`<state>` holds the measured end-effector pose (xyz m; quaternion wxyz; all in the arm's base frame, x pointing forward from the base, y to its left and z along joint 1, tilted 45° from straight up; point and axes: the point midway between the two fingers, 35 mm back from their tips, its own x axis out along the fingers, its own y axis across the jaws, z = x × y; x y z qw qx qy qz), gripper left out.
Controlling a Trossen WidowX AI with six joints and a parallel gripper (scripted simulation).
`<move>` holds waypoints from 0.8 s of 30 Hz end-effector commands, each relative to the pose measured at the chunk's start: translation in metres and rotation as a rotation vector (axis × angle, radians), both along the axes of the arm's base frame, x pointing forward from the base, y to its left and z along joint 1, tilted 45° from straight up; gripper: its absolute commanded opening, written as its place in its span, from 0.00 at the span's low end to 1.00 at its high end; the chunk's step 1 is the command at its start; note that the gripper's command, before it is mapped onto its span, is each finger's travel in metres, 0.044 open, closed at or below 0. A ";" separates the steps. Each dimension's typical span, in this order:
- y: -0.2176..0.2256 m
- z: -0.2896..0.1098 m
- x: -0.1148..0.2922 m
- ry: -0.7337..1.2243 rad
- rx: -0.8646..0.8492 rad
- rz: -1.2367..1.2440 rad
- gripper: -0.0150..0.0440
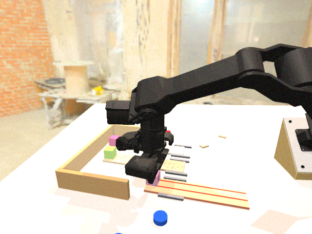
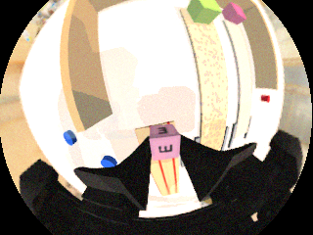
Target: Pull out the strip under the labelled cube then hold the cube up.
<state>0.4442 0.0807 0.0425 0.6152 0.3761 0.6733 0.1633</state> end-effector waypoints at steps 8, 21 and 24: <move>-0.021 0.011 -0.031 0.003 0.000 0.000 0.25; -0.038 0.018 -0.065 0.006 0.002 -0.002 0.25; -0.040 0.016 -0.075 0.006 0.002 -0.002 0.25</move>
